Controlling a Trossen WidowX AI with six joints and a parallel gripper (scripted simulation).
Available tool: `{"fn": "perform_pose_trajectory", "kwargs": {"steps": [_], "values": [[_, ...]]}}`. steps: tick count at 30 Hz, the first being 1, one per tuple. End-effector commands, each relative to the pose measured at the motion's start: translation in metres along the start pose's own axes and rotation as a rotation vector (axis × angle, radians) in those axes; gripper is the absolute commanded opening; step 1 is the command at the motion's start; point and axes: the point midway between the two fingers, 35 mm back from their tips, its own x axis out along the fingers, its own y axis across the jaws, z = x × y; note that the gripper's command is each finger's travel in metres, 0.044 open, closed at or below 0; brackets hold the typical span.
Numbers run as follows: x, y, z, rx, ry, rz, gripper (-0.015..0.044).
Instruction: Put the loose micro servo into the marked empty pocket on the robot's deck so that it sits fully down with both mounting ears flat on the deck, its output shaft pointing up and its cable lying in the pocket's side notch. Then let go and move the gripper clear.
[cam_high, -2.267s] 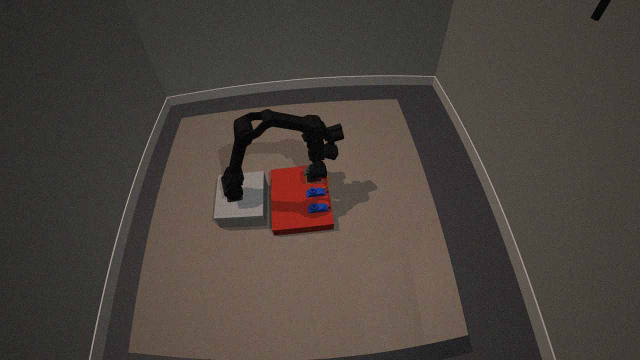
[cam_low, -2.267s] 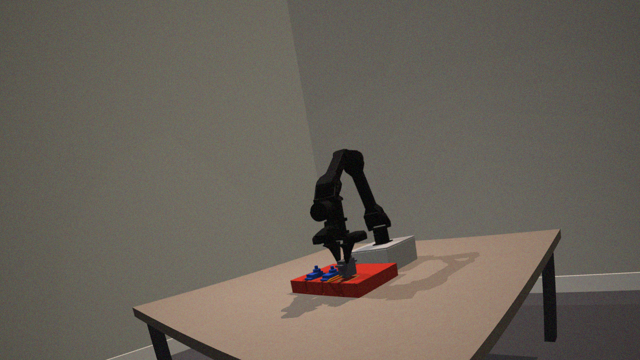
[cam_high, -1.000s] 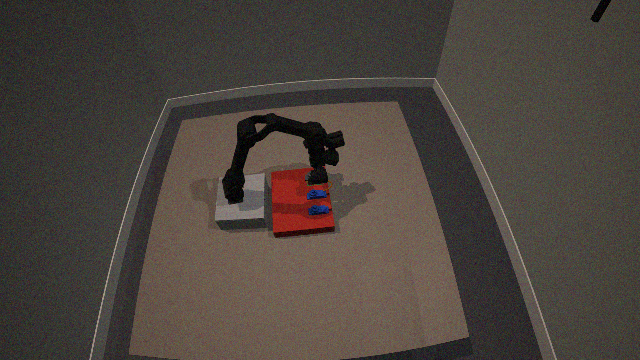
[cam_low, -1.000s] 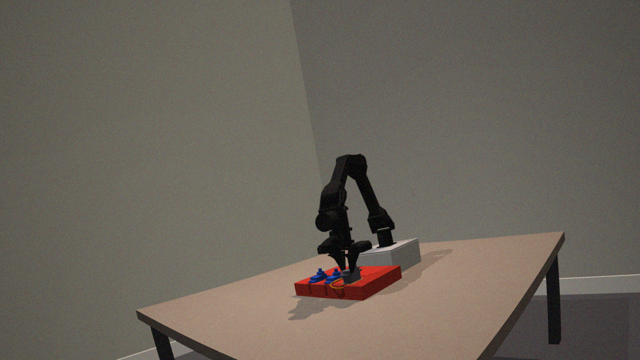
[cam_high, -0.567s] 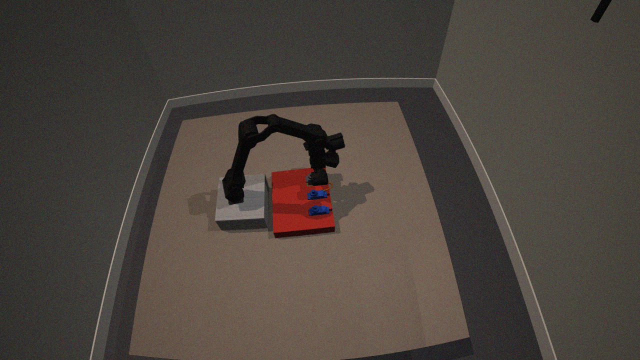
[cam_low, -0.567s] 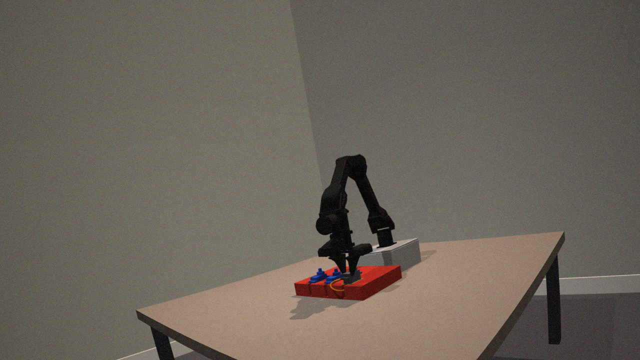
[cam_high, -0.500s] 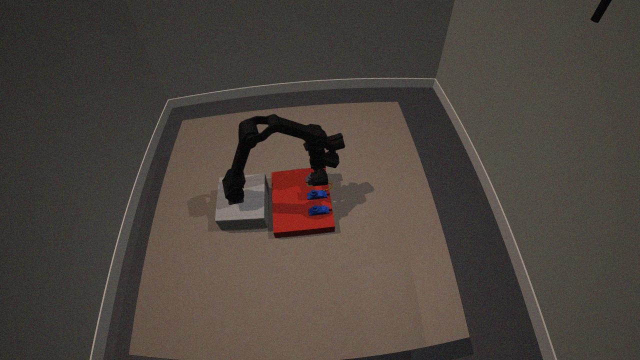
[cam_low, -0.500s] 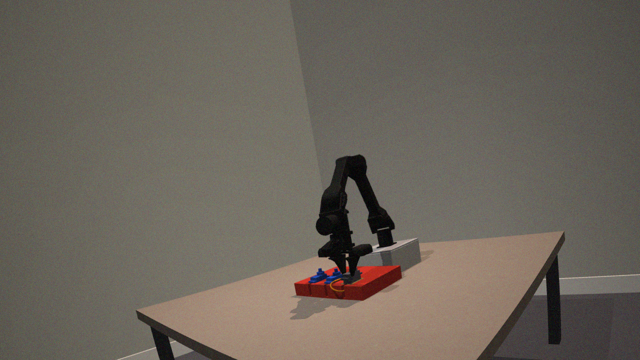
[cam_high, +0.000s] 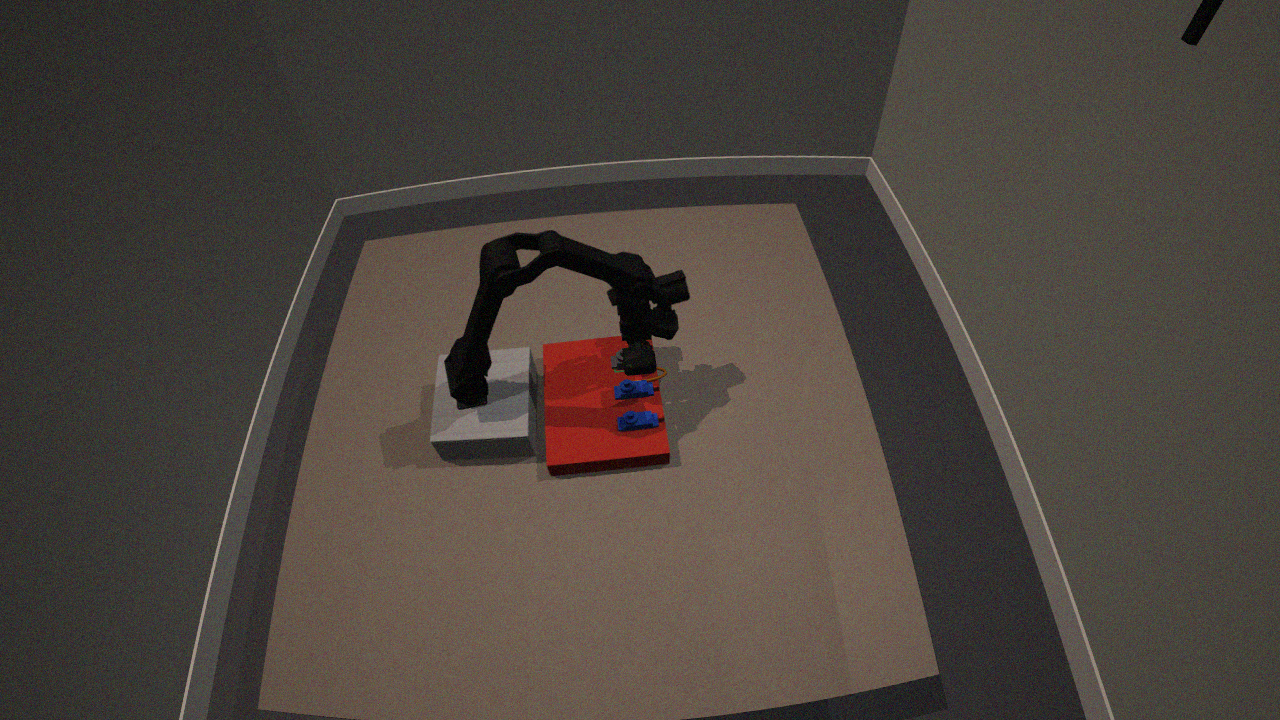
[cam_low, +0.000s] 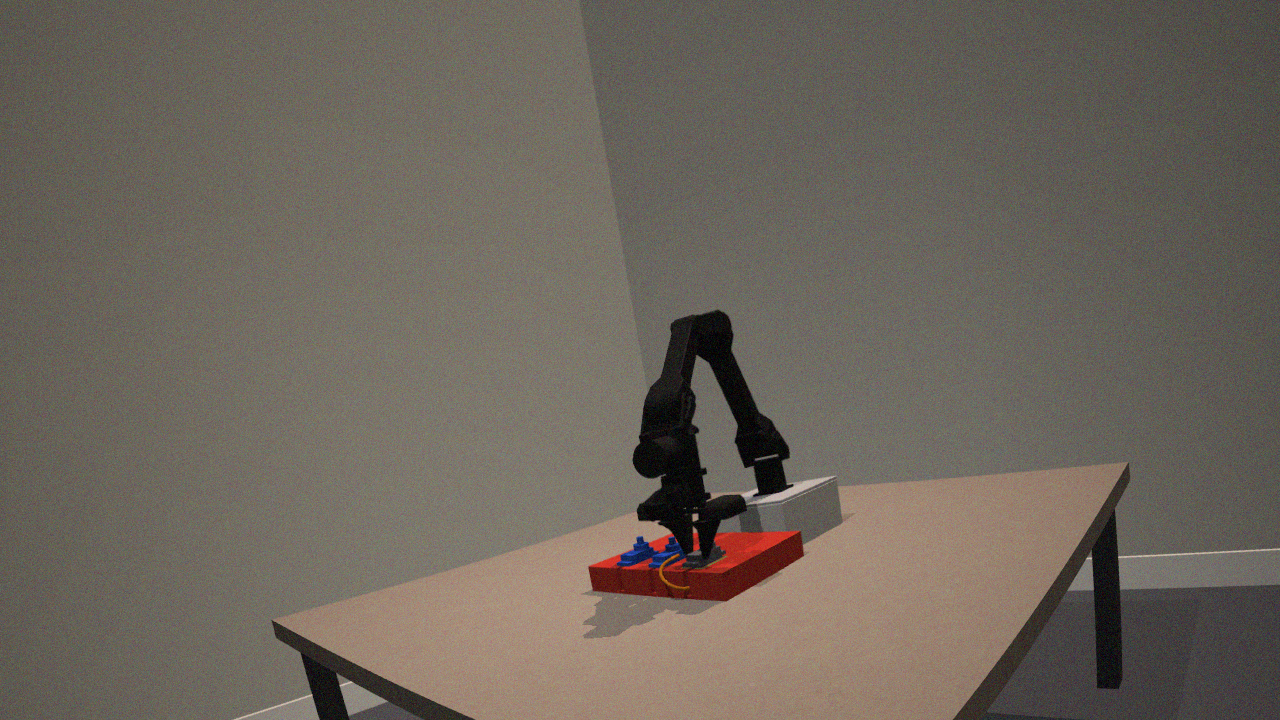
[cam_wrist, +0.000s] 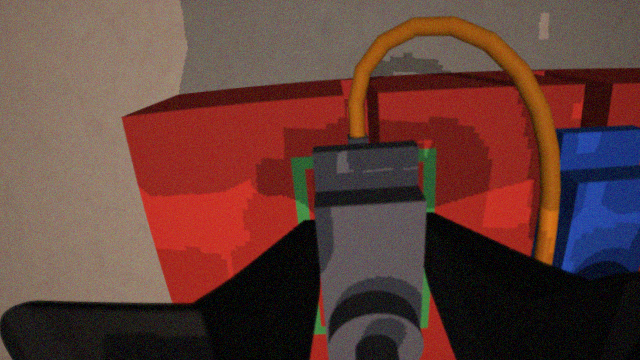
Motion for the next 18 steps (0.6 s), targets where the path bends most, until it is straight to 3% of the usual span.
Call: {"fn": "perform_pose_trajectory", "kwargs": {"steps": [1,4,11,18], "values": [[0.004,0.0,0.0,-0.003,0.002,-0.002,0.0],[0.006,0.0,0.0,-0.003,0.002,-0.002,0.0],[0.004,0.0,0.0,-0.003,0.002,-0.002,0.0184],[-0.031,0.0,-0.002,-0.003,0.002,-0.001,0.0187]]}}
